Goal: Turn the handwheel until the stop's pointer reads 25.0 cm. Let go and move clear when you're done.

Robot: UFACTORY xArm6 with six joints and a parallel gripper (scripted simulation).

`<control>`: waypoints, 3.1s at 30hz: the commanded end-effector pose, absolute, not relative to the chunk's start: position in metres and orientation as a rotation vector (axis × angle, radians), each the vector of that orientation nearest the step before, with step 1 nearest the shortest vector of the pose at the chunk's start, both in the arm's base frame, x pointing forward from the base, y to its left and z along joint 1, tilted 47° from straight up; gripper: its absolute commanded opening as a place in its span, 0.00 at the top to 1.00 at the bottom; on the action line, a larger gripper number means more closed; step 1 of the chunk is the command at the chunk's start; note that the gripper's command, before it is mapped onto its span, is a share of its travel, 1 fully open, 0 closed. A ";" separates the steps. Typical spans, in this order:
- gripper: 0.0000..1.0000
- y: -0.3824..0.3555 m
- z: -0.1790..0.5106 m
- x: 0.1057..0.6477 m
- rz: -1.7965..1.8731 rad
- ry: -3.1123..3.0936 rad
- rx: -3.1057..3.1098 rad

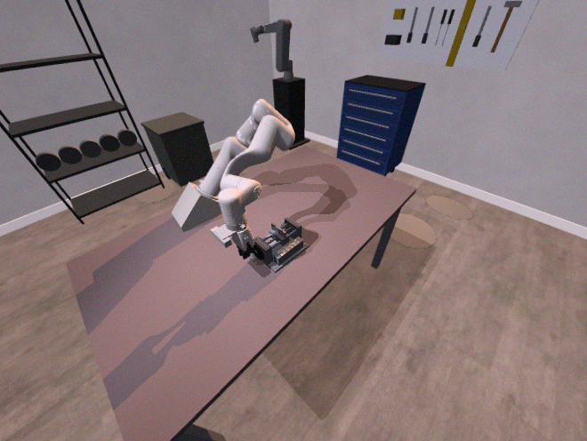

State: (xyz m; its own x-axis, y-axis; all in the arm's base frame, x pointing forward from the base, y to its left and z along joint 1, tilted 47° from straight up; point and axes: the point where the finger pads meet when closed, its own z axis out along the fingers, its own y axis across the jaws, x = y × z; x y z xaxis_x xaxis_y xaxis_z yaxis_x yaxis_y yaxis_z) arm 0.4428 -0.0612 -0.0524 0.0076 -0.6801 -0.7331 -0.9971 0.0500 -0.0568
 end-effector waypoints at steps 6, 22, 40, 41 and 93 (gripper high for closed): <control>0.94 -0.055 -0.059 0.445 0.678 1.734 -1.690; 0.94 -0.044 -0.068 0.457 0.678 1.734 -1.690; 0.94 -0.042 -0.071 0.474 0.678 1.734 -1.690; 0.94 -0.042 -0.071 0.475 0.678 1.734 -1.690; 0.94 -0.083 -0.032 0.468 0.678 1.734 -1.690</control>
